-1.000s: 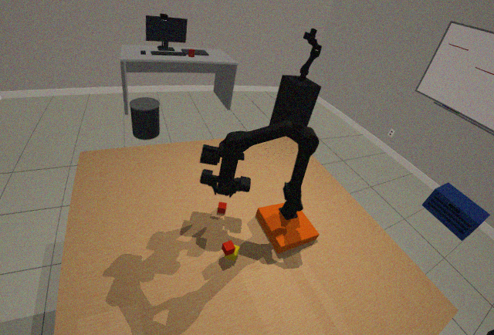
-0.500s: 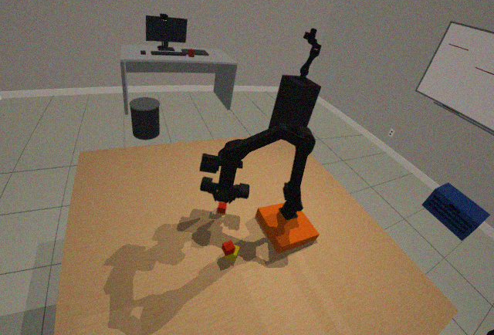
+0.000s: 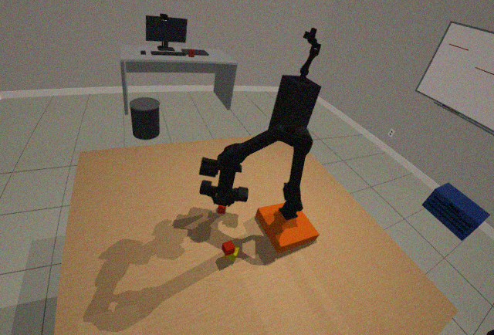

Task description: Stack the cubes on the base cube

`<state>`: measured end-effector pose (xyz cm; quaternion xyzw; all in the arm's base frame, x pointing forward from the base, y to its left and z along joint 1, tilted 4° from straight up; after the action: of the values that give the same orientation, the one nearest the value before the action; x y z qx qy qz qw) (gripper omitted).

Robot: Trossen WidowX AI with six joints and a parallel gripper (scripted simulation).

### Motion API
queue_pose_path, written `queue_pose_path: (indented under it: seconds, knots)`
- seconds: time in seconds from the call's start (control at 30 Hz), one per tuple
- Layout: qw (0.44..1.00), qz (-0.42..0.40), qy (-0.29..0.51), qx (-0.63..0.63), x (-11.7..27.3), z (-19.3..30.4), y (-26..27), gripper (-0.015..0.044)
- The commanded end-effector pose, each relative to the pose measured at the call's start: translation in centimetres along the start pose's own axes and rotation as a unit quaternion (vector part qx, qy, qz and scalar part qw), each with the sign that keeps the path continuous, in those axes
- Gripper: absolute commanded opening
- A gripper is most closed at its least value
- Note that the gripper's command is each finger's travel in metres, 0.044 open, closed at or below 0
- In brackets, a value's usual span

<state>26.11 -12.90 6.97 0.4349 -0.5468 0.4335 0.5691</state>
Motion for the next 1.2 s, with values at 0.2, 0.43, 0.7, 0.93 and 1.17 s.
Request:
queue_pose_path:
  seconds: [0.2, 0.43, 0.7, 0.93, 1.17]
  knots:
    - [1.0, -0.008, 0.0, 0.004, -2.0, 0.0, 0.3, 0.0265]
    - [1.0, -0.008, 0.0, 0.004, -2.0, 0.0, 0.3, 0.0134]
    - [1.0, -0.008, 0.0, 0.004, -1.3, 0.0, 0.2, 0.0105]
    - [1.0, -0.008, 0.0, 0.004, 0.8, 0.1, -0.2, 0.0105]
    - [1.0, -0.008, 0.0, 0.004, 3.0, 0.1, -0.4, 0.0105]
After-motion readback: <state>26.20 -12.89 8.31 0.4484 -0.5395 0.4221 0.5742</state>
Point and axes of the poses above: the point midway between the two fingers, 35 mm back from their tips, its own x axis back along the fingers, its own y axis across the jaws, z = x × y, the point moved 5 cm from there along x, back along the fingers, and after that the axes turned 14 degrees about x, right-handed, at the moved point
